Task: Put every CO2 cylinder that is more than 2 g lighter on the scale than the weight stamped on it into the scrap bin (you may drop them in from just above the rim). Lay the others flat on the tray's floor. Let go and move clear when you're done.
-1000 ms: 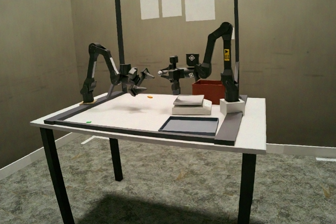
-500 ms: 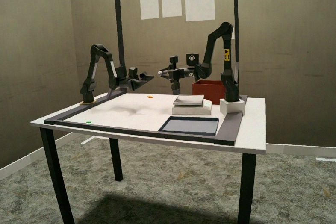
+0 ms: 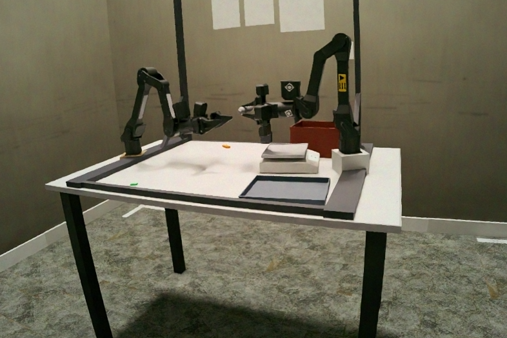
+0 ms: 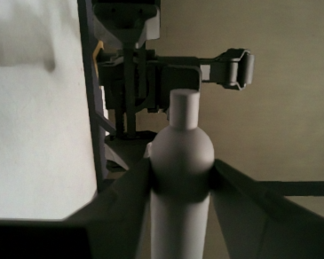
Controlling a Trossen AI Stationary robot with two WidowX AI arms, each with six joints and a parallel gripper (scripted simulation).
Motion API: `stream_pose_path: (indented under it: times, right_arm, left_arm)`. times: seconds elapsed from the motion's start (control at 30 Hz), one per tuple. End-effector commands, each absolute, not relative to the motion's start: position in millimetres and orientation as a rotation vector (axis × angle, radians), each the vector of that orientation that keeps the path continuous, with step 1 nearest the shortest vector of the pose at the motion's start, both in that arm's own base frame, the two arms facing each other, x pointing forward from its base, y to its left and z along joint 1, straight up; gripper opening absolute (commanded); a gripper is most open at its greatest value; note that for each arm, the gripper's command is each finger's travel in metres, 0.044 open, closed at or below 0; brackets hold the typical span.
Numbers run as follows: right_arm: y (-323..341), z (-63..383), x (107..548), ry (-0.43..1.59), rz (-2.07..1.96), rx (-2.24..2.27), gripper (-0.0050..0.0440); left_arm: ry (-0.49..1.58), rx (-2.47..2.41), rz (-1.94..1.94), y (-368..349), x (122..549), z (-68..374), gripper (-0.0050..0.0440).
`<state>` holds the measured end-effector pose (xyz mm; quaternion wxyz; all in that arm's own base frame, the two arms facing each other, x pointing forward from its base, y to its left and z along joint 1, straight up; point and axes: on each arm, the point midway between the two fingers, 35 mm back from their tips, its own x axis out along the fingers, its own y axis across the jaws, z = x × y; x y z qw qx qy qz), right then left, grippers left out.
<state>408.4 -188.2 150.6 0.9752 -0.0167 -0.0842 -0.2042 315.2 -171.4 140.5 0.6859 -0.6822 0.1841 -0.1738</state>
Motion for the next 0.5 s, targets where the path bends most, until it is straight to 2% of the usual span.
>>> stream_pose_path:
  times: [0.0,0.47]
  right_arm:
    - [-189,161,409,-0.196,-0.411,-0.042,0.0440]
    - [-152,193,391,-0.174,-0.330,-0.037,0.0440]
  left_arm:
    - [0.384,-1.538,-0.418,-172,318,153,-0.0050]
    - [0.477,-1.383,-0.461,-169,320,167,-0.0050]
